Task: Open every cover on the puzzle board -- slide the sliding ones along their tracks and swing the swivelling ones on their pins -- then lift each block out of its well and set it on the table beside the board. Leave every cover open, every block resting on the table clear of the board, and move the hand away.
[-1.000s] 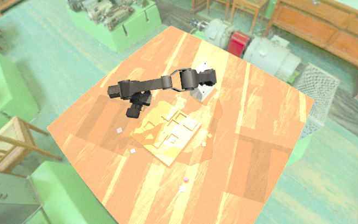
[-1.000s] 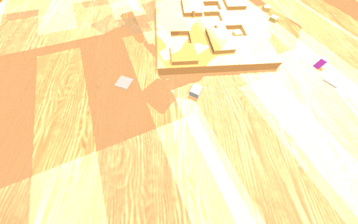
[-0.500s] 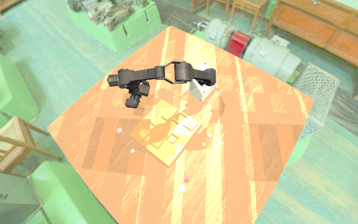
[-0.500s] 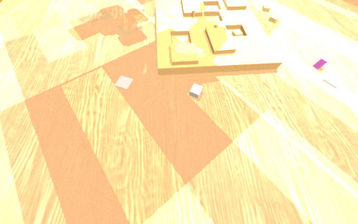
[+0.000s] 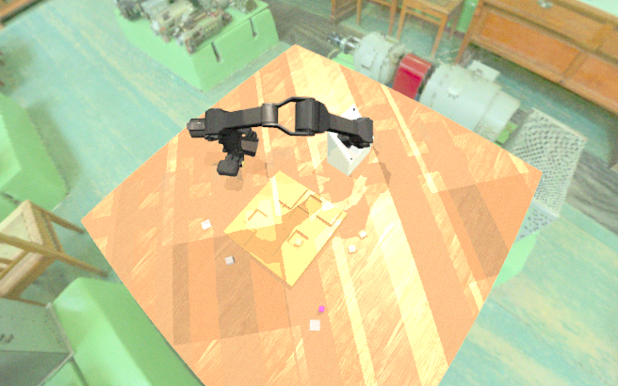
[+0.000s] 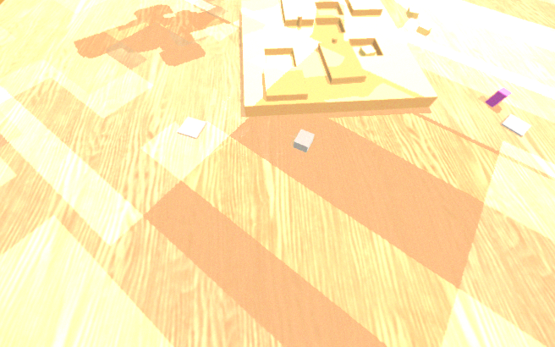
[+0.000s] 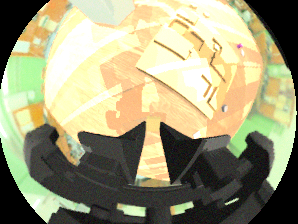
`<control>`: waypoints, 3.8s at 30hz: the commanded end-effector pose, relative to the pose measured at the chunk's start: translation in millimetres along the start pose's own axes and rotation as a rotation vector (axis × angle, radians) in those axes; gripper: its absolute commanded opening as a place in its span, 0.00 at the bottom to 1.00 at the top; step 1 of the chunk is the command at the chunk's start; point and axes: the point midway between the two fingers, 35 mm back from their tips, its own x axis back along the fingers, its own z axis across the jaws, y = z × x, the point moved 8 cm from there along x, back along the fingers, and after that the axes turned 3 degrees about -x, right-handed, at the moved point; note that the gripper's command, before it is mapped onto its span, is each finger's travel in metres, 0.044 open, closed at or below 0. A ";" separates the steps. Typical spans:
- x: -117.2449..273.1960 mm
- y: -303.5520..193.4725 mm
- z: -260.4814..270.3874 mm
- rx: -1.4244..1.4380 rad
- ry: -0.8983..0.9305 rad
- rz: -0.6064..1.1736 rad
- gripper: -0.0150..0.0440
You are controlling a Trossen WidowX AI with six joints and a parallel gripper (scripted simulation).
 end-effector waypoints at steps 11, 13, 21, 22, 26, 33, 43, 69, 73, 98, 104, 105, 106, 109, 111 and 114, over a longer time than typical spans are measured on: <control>-23.4 -2.2 0.1 0.003 0.003 -0.002 0.39; -26.7 -2.4 -0.1 0.002 0.003 -0.001 0.39; -40.1 -2.9 -0.5 0.002 0.003 -0.001 0.39; -41.8 -2.9 -0.6 0.003 0.003 -0.001 0.39; -48.5 -2.9 -0.7 0.003 0.003 -0.001 0.39; -60.0 -2.7 -0.7 0.003 0.003 -0.002 0.39; -76.4 -1.9 -0.3 0.003 0.002 -0.003 0.39; -102.0 0.9 0.0 0.013 0.005 -0.003 0.66; -102.0 0.9 0.0 0.013 0.005 -0.003 0.83; -33.9 -0.2 1.1 0.004 0.003 -0.003 1.00; -25.7 0.7 0.9 -0.002 0.003 -0.003 0.96; -25.2 1.9 -1.6 -0.019 0.004 -0.002 0.91; -24.5 3.8 -5.8 -0.046 0.005 0.000 0.87; -21.9 11.2 -20.9 -0.145 0.008 0.007 0.73; -20.4 16.5 -30.9 -0.211 0.009 0.012 0.64; -18.5 25.0 -45.6 -0.309 0.010 0.018 0.51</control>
